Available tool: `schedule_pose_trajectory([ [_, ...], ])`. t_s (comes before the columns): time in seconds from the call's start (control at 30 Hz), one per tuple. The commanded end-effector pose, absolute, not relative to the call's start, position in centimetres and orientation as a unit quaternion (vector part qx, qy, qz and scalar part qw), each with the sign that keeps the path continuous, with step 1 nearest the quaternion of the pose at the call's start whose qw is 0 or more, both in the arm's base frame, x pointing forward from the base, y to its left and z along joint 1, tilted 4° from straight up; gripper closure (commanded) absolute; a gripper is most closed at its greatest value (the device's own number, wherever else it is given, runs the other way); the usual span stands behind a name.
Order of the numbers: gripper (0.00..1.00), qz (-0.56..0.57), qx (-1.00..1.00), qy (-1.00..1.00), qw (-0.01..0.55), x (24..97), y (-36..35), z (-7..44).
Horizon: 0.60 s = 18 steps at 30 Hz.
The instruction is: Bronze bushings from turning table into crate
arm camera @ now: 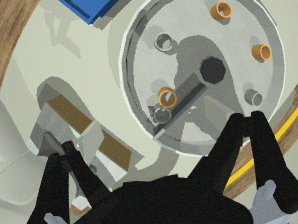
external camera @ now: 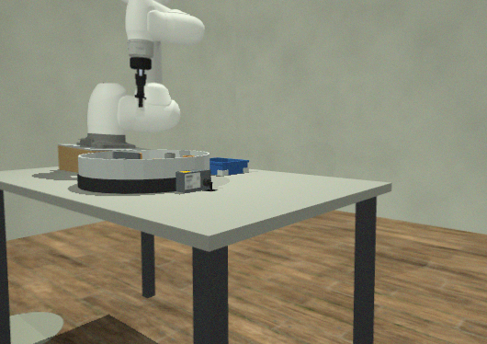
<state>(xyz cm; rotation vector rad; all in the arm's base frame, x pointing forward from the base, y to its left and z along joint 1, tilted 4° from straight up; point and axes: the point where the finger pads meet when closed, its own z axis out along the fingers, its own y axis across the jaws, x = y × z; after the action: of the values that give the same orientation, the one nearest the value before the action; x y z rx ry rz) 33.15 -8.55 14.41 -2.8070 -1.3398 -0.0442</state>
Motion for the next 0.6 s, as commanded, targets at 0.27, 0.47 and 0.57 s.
schedule_pose_trajectory([
  [0.27,0.0,-0.029,-0.937,-0.348,0.018,33.3,-11.9,14.7],
  [0.47,0.0,-0.029,-0.937,-0.348,0.018,33.3,-11.9,14.7],
  [0.57,0.0,-0.029,-0.937,-0.348,0.018,33.3,-11.9,14.7],
])
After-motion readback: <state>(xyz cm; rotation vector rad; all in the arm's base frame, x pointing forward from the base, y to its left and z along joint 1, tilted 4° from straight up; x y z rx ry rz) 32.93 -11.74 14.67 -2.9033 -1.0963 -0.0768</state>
